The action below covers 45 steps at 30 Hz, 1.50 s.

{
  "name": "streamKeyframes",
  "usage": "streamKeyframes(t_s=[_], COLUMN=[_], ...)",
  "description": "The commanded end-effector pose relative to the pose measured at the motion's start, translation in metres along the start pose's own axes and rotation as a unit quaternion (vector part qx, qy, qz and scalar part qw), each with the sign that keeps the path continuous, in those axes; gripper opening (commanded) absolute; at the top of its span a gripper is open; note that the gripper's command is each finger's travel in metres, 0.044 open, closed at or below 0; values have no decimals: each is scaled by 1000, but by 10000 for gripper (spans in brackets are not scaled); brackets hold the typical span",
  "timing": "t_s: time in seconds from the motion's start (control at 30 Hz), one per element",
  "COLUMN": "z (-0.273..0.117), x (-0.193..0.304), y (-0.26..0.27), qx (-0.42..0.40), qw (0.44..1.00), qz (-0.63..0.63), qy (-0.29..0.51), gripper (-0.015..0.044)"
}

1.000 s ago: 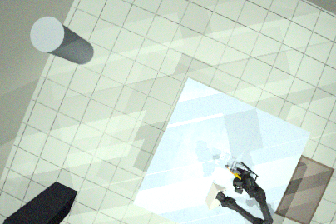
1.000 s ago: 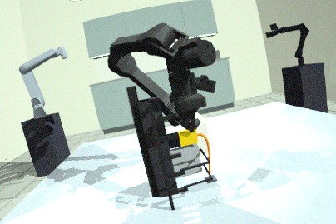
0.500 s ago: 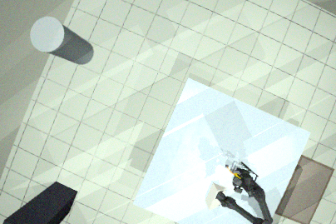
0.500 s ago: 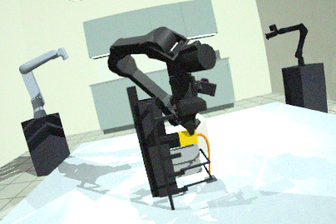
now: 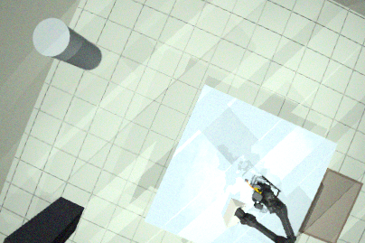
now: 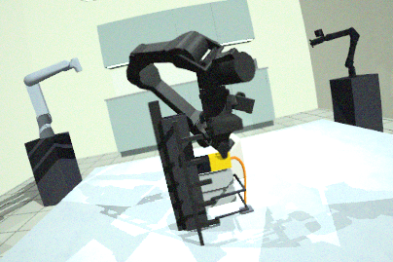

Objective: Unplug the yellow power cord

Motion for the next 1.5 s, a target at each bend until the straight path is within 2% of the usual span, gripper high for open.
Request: streamKeyframes(t_s=[0.0,0.67,1.1,1.23,1.37,1.47], z=[-2,-6,-2,-8,-15,-16], x=[-13,-44,-37,-58,-93,-95], y=[3,12,11,15,26,27], qx=[-2,-1,1,0,0,0], qw=[1000,1000,1000,1000,1000,1000], qz=[-1,-2,-3,-3,-3,-3], qy=[-11,-13,-10,-12,-12,-12], gripper=[0,0,341,440,440,440])
Point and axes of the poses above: the point midway between the two fingers, 35 mm back from their tips, its own z axis out along the fingers, its own y axis across the jaws, x = y × z, the point moved 4 cm from there along -z, back along the fingers, and after that the axes turned 15 degrees about z, right-handed, at the moved point
